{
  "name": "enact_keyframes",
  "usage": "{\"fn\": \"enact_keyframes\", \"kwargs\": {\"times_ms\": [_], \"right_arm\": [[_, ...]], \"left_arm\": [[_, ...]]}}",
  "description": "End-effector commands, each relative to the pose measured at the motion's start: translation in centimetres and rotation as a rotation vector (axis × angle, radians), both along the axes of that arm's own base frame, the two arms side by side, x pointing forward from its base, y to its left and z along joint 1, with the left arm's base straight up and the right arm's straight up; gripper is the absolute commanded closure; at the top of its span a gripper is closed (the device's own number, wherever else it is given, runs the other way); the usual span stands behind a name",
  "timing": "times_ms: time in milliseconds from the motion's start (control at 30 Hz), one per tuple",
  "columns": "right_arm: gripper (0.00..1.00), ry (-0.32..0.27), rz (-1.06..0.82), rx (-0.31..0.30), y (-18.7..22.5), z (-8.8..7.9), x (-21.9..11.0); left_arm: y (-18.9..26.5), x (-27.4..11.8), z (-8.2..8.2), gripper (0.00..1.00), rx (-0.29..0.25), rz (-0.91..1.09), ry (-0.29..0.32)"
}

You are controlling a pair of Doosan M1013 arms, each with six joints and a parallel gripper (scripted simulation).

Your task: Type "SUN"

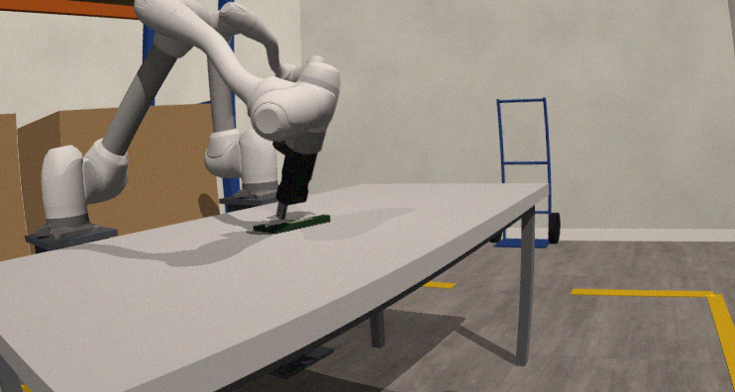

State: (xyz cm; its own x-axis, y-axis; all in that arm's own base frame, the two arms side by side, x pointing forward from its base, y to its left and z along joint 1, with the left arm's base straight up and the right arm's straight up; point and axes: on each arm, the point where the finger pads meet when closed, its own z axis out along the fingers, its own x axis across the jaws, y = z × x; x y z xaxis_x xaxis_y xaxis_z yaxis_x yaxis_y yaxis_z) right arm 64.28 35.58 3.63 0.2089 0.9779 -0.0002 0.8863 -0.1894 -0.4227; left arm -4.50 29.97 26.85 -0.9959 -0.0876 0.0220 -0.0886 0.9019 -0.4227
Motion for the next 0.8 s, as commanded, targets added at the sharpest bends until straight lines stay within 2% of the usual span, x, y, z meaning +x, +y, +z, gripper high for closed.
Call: {"fn": "enact_keyframes", "kwargs": {"times_ms": [0, 267, 767], "right_arm": [[1.0, -0.001, 0.0, 0.0, 0.0, 0.1, 0.0], [1.0, -0.001, 0.0, 0.0, 0.0, 0.0, 0.0], [1.0, -0.001, 0.0, 0.0, 0.0, 1.1, 0.0]], "left_arm": [[0.0, 0.0, 0.0, 0.0, 0.001, 0.0, 0.001], [0.0, 0.0, 0.0, 0.0, 0.001, 0.0, 0.001], [0.0, 0.0, 0.0, 0.0, 0.001, 0.0, 0.001]]}}
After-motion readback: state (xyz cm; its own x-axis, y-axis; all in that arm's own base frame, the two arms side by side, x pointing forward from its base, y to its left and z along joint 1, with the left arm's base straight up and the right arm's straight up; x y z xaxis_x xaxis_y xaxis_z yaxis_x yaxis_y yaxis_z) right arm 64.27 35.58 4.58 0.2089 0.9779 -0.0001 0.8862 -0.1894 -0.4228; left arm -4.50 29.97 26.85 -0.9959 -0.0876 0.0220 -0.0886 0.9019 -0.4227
